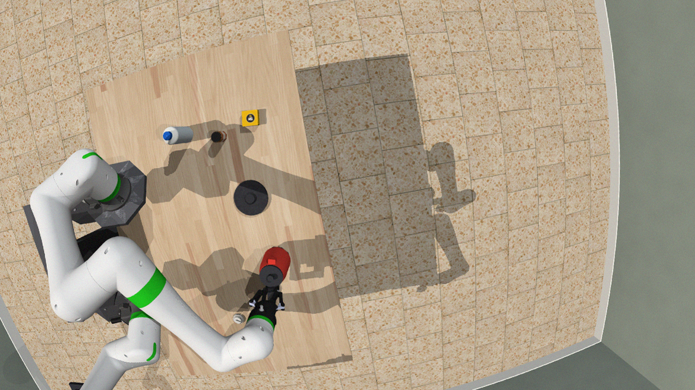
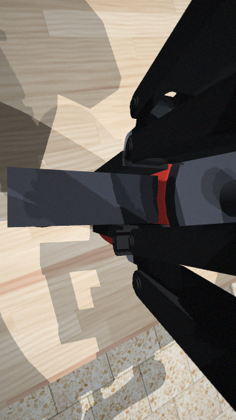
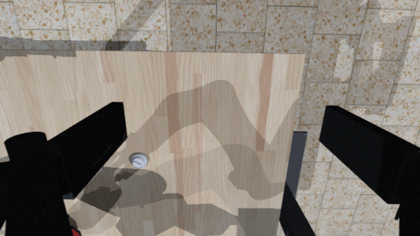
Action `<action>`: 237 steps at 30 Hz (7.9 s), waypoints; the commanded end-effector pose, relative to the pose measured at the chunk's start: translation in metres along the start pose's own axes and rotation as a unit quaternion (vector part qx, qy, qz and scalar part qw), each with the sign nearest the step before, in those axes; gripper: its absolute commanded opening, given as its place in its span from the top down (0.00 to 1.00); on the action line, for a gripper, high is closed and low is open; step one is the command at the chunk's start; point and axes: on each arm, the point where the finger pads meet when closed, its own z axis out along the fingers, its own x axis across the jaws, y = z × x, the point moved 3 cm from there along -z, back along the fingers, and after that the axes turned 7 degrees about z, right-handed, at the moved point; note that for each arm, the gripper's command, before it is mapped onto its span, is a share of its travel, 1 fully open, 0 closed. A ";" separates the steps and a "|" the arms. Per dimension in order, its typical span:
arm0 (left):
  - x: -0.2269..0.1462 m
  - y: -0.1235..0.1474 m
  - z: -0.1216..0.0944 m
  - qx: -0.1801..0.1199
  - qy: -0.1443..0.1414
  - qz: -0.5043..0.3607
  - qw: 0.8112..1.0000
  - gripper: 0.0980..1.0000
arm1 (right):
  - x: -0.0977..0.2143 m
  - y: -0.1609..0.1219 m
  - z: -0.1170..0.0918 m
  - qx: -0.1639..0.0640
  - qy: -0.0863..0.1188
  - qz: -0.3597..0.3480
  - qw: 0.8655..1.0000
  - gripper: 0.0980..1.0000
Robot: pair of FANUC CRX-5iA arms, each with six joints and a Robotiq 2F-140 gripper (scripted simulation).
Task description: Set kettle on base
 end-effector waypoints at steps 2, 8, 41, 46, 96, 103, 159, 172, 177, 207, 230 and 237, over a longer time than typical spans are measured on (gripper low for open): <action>-0.001 0.000 -0.002 0.001 -0.001 0.000 1.000 1.00 | 0.000 0.000 -0.001 0.001 0.000 0.000 1.000 0.00; -0.001 0.000 -0.002 0.001 -0.001 0.000 1.000 1.00 | 0.000 0.000 -0.001 0.001 0.000 0.000 1.000 0.00; 0.010 0.015 -0.002 0.001 -0.001 0.000 1.000 1.00 | 0.000 0.000 -0.001 0.001 0.000 0.000 1.000 0.00; 0.014 0.021 -0.002 0.000 -0.001 0.000 1.000 1.00 | 0.000 0.000 -0.001 0.001 0.000 0.000 1.000 0.00; 0.093 0.134 -0.001 0.000 -0.001 0.000 1.000 1.00 | 0.000 0.000 -0.001 0.001 0.000 0.000 1.000 0.00; 0.107 0.153 -0.001 0.000 -0.001 0.000 1.000 1.00 | 0.000 0.000 -0.001 0.001 0.000 0.000 1.000 0.00; 0.159 0.228 -0.001 0.000 -0.001 0.000 1.000 1.00 | 0.000 0.000 -0.001 0.001 0.000 0.000 1.000 0.00; 0.159 0.228 -0.001 0.000 -0.001 0.000 1.000 1.00 | 0.000 0.000 -0.001 0.001 0.000 0.000 1.000 0.00; 0.159 0.228 -0.001 0.000 -0.001 0.000 1.000 1.00 | 0.000 0.000 -0.001 0.001 0.000 0.000 1.000 0.00; 0.159 0.228 -0.001 0.000 -0.001 0.000 1.000 1.00 | 0.000 0.000 -0.001 0.001 0.000 0.000 1.000 0.00; 0.159 0.228 0.017 0.000 -0.001 0.000 1.000 1.00 | 0.000 0.000 -0.001 0.001 0.000 0.000 1.000 0.00; 0.159 0.228 0.020 0.000 -0.001 0.000 1.000 1.00 | 0.000 0.000 -0.001 0.001 0.000 0.000 1.000 0.00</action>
